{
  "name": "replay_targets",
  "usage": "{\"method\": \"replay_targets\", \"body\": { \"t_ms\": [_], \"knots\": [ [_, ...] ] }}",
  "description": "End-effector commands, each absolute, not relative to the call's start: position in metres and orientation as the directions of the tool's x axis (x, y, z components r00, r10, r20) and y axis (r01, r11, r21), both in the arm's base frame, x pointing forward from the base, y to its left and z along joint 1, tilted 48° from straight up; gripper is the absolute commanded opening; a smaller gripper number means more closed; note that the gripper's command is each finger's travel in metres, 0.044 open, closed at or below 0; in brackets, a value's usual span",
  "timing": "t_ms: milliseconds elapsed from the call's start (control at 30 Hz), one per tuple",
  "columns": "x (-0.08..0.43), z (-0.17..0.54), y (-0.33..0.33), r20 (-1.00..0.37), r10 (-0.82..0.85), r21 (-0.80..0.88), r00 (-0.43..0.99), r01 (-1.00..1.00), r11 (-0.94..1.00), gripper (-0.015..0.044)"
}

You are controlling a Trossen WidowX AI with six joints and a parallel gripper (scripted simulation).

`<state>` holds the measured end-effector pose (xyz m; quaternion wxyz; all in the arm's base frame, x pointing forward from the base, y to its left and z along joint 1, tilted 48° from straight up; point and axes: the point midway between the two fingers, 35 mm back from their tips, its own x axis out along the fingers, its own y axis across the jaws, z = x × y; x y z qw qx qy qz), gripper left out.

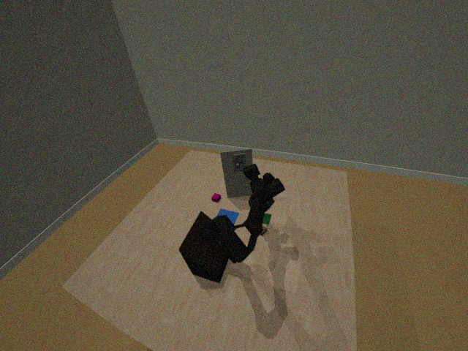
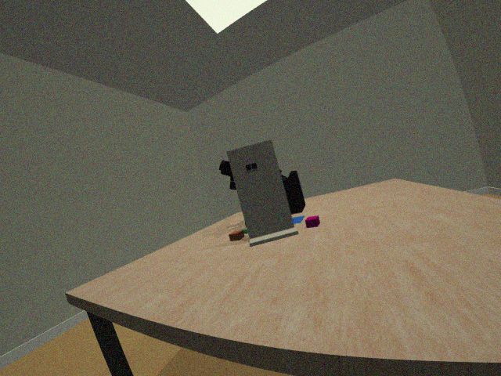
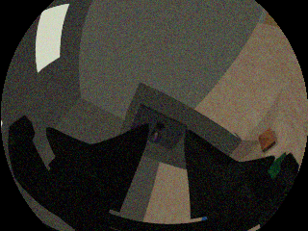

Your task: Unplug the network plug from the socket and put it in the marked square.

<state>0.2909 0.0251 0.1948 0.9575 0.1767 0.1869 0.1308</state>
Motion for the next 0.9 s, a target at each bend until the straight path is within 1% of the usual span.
{"method": "replay_targets", "body": {
  "t_ms": [0, 67, 133, 500, 867],
  "knots": [
    [0.269, 0.151, 0.036, -0.41, 0.432, 0.576, 0.804, -0.139, 0.805, 0.0156],
    [0.26, 0.138, 0.041, -0.432, 0.477, 0.645, 0.765, -0.107, 0.757, 0.0156],
    [0.256, 0.133, 0.042, -0.439, 0.493, 0.669, 0.751, -0.093, 0.738, 0.0156],
    [0.256, 0.133, 0.042, -0.439, 0.493, 0.669, 0.751, -0.093, 0.738, 0.0156],
    [0.285, 0.126, 0.052, -0.443, 0.494, 0.665, 0.748, -0.095, 0.741, 0.0156]
  ]
}}
